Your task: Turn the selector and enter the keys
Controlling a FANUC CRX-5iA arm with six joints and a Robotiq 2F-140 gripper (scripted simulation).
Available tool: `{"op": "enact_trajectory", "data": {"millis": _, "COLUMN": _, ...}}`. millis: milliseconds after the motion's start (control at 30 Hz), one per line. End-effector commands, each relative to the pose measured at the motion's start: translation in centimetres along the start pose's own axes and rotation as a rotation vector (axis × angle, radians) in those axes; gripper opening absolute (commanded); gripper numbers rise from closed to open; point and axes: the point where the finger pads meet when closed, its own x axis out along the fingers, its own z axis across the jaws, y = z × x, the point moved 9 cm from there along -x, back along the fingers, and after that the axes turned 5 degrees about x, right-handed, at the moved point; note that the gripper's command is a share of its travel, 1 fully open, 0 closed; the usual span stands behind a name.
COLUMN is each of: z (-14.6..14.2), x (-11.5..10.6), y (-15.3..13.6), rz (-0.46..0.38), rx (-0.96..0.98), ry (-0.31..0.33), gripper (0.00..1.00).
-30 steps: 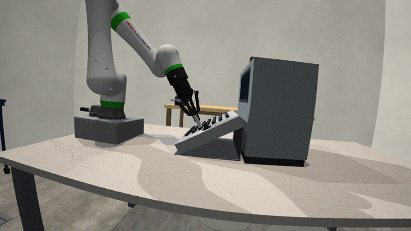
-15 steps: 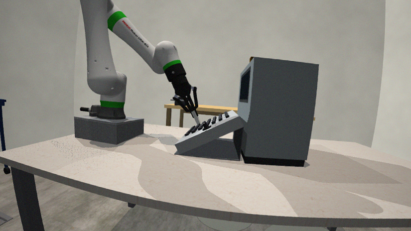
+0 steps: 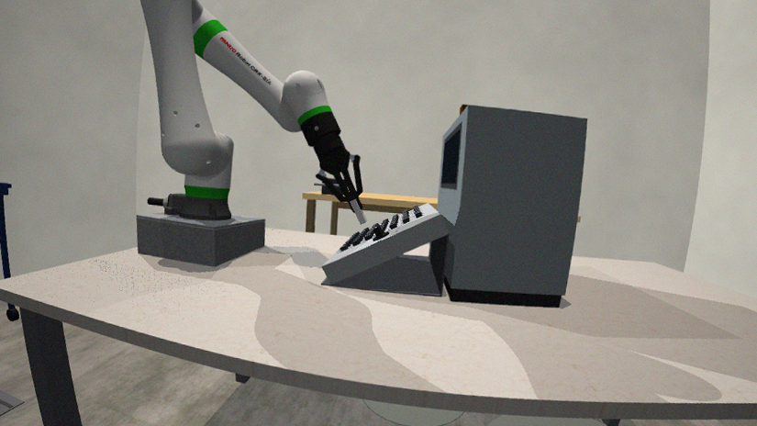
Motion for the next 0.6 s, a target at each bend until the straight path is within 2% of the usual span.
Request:
{"op": "enact_trajectory", "data": {"millis": 0, "z": 0.0, "x": -0.1, "y": 0.0, "rz": 0.000, "rx": 0.000, "ry": 0.001, "gripper": 0.00}}
{"op": "enact_trajectory", "data": {"millis": 200, "z": 0.0, "x": -0.1, "y": -0.8, "rz": 0.000, "rx": 0.000, "ry": 0.001, "gripper": 0.00}}
{"op": "enact_trajectory", "data": {"millis": 433, "z": 0.5, "x": -0.1, "y": -5.9, "rz": 0.000, "rx": 0.000, "ry": 0.001, "gripper": 0.00}}
{"op": "enact_trajectory", "data": {"millis": 567, "z": 0.6, "x": -0.1, "y": -6.8, "rz": 0.000, "rx": 0.000, "ry": 0.001, "gripper": 0.00}}
